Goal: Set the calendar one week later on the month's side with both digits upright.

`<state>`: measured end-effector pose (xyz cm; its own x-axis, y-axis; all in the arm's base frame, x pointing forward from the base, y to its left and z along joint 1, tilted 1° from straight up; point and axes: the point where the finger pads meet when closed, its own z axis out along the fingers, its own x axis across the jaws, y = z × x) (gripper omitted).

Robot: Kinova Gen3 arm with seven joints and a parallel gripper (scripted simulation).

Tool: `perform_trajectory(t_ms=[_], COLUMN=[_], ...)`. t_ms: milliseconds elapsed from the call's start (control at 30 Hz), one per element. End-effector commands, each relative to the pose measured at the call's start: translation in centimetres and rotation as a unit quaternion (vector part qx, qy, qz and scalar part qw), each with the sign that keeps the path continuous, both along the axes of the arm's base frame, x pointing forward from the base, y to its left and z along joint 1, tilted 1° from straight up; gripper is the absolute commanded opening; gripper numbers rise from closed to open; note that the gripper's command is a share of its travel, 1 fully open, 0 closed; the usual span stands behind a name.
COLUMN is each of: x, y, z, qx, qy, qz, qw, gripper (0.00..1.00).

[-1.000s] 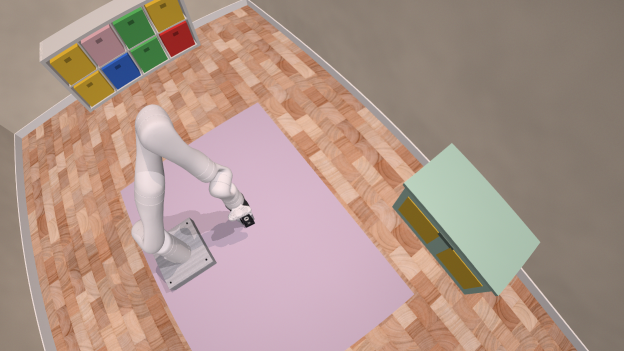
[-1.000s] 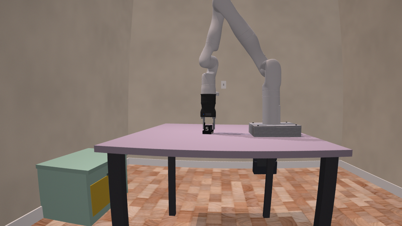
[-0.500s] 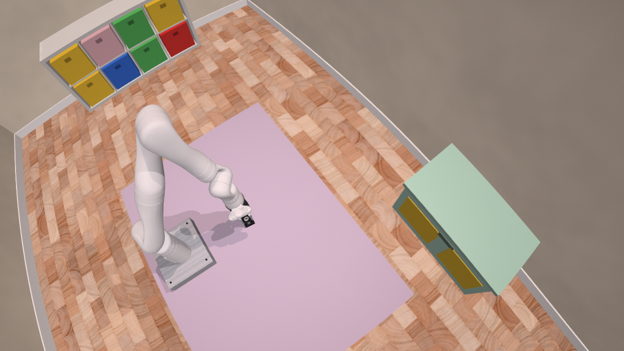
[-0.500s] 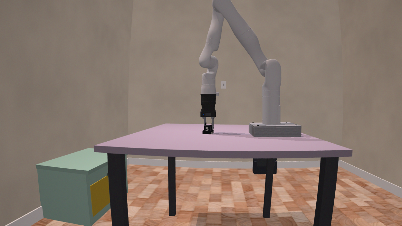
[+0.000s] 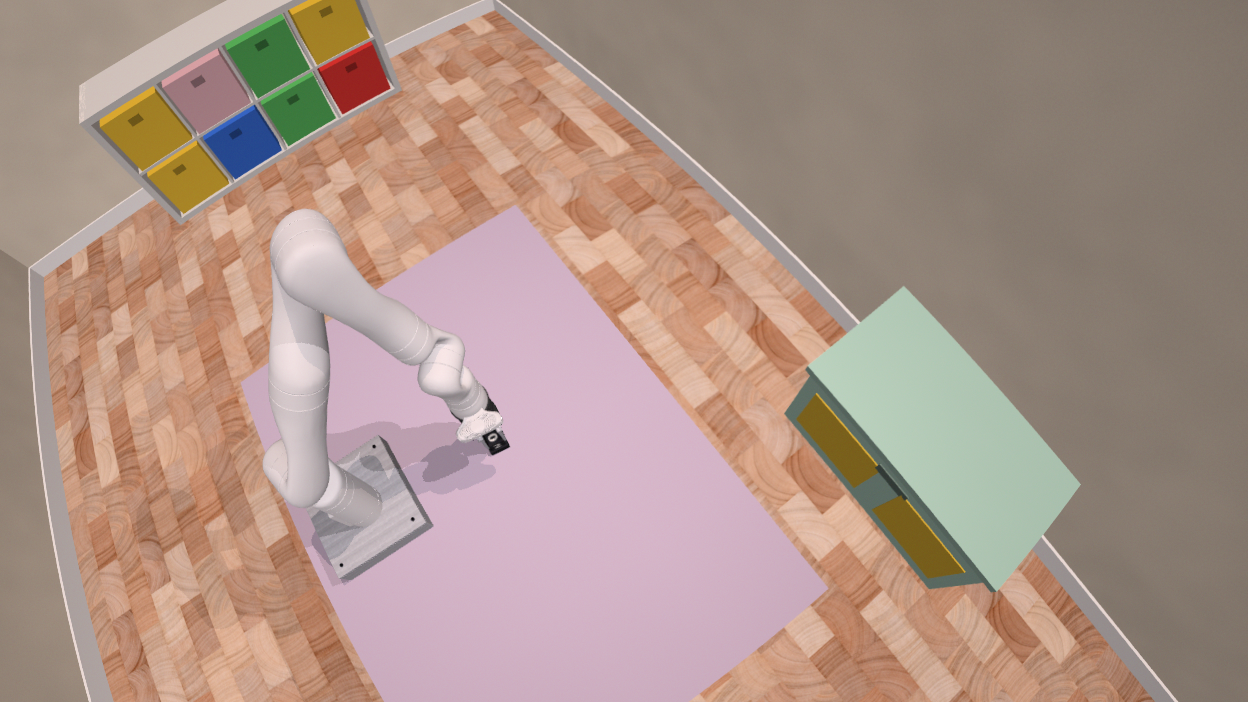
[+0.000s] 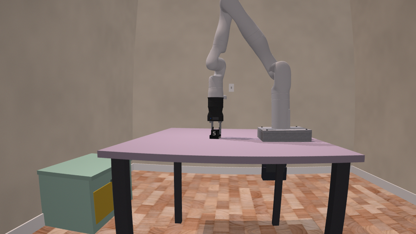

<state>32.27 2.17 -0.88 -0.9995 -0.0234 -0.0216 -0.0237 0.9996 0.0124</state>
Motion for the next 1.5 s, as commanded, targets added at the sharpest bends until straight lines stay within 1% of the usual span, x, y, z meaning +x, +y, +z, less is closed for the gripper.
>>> perform_trajectory(t_ms=[0, 300, 467, 667, 733, 1033, 1167, 1233, 1467], x=[0.0, 0.0, 0.0, 0.0, 0.0, -0.1, -0.2, -0.2, -0.2], y=[0.0, 0.0, 0.0, 0.0, 0.0, -0.1, -0.1, -0.1, -0.1], z=[0.0, 0.1, 0.8, 2.8, 2.8, 7.2, 8.8, 9.3, 10.0], qx=[0.000, 0.000, 0.000, 0.000, 0.000, 0.000, 0.000, 0.000, 0.000], qy=[-0.001, -0.001, -0.001, -0.001, -0.001, -0.001, -0.001, -0.001, -0.001], qz=[0.000, 0.000, 0.000, 0.000, 0.000, 0.000, 0.000, 0.000, 0.000], qw=[1.000, 1.000, 1.000, 1.000, 1.000, 1.000, 1.000, 1.000, 1.000], gripper=[0.60, 0.60, 0.60, 0.60, 0.60, 0.60, 0.60, 0.60, 0.60])
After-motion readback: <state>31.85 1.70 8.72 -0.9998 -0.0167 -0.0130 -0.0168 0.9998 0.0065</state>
